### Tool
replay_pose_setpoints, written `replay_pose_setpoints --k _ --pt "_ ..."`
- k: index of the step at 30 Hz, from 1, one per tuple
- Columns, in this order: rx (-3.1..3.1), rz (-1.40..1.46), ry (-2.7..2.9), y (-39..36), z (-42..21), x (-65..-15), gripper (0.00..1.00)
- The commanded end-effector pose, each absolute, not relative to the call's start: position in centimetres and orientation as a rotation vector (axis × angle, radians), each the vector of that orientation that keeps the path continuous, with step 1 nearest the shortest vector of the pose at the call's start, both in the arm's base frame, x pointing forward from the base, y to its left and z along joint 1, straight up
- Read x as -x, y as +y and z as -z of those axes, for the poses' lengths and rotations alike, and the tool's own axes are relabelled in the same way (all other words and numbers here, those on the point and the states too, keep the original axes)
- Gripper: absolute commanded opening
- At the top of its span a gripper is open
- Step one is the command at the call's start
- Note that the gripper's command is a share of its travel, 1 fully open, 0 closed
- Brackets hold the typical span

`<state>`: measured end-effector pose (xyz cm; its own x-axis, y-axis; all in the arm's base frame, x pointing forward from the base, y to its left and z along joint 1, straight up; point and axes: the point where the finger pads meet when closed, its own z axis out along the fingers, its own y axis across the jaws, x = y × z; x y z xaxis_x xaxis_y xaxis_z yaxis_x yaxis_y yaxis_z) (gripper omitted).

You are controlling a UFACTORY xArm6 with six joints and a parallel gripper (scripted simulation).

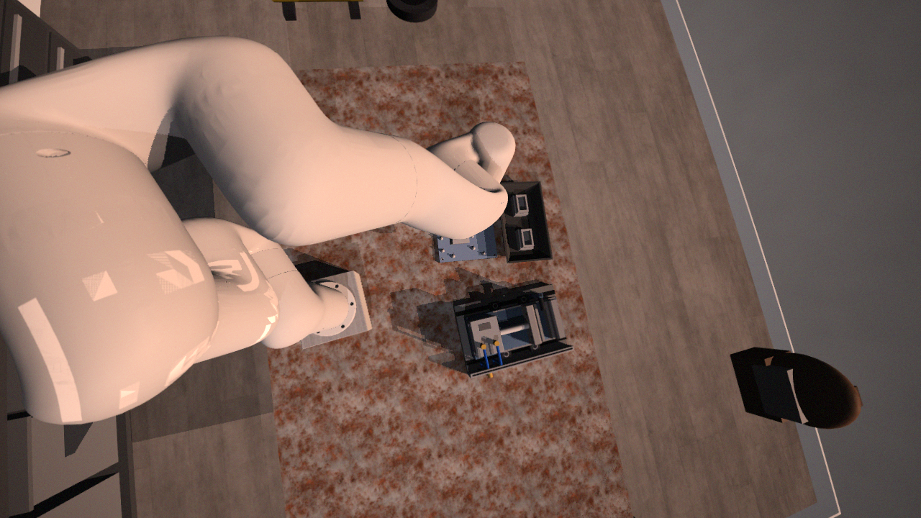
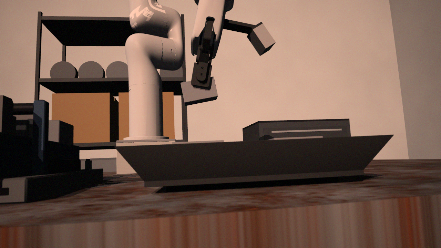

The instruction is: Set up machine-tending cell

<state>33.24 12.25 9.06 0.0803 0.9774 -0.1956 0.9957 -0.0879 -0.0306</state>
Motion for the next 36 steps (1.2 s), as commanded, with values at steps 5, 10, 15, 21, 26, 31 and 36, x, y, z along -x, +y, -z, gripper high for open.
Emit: replay_pose_setpoints --k 5,10,15,21,26,31,36 --pt "-2.170 0.333 1.985 12.20 -9.28 -33.51 0.00" --pt "-2.146 0.361 1.959 12.13 -9.37 -33.65 0.00" --pt "-2.136 0.372 1.947 12.09 -9.42 -33.72 0.00" --pt "-2.126 0.382 1.935 12.06 -9.47 -33.79 0.00" --pt "-2.124 0.383 1.934 12.05 -9.48 -33.80 0.00" --pt "-2.124 0.383 1.934 12.05 -9.48 -33.80 0.00" --pt "-2.124 0.383 1.934 12.05 -9.48 -33.80 0.00"
